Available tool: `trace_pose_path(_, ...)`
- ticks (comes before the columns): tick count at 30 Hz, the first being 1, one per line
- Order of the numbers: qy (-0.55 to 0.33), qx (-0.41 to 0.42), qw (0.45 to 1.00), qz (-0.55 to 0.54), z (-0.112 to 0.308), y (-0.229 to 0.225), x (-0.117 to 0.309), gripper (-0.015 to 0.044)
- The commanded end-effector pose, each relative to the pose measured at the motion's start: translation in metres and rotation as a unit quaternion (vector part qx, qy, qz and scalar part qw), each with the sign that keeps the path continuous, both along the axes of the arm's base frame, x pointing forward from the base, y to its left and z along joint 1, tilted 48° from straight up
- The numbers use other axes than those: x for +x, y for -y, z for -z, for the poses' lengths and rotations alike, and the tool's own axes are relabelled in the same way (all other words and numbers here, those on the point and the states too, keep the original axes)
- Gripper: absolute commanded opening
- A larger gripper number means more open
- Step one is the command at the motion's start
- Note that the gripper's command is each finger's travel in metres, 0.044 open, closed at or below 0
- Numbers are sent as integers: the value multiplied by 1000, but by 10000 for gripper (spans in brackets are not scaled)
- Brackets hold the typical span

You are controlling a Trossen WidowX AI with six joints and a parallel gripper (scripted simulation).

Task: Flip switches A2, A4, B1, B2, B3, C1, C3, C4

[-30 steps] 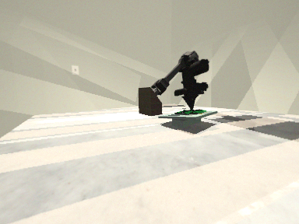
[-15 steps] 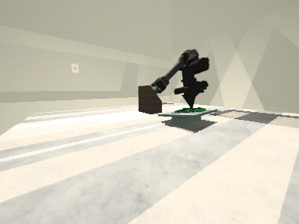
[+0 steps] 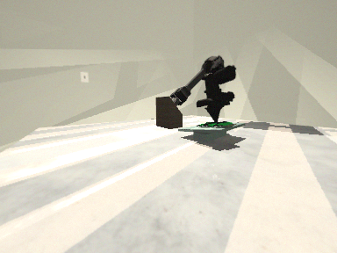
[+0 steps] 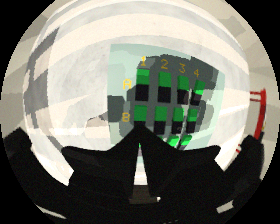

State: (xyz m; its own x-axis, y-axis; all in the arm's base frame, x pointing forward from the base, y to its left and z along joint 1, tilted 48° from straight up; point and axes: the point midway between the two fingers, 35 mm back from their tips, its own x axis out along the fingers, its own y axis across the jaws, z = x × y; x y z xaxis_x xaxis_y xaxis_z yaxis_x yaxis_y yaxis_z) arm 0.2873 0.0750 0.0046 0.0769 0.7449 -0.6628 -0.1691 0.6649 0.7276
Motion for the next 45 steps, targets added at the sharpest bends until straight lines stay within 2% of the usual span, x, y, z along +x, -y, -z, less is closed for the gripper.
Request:
trace_pose_path(1,-1,2,1000,2,0,-1,0,0)
trace_pose_path(9,-10,-1,1000,-8,-43,48,-2,0)
trace_pose_path(14,-10,-1,1000,-8,-41,49,-2,0)
trace_pose_path(18,-9,-2,1000,-8,-25,65,2,0)
trace_pose_path(21,-9,-2,1000,-7,-23,63,2,0)
trace_pose_path(25,-1,1,1000,2,-3,40,3,0)
trace_pose_path(45,0,2,1000,2,14,21,4,0)
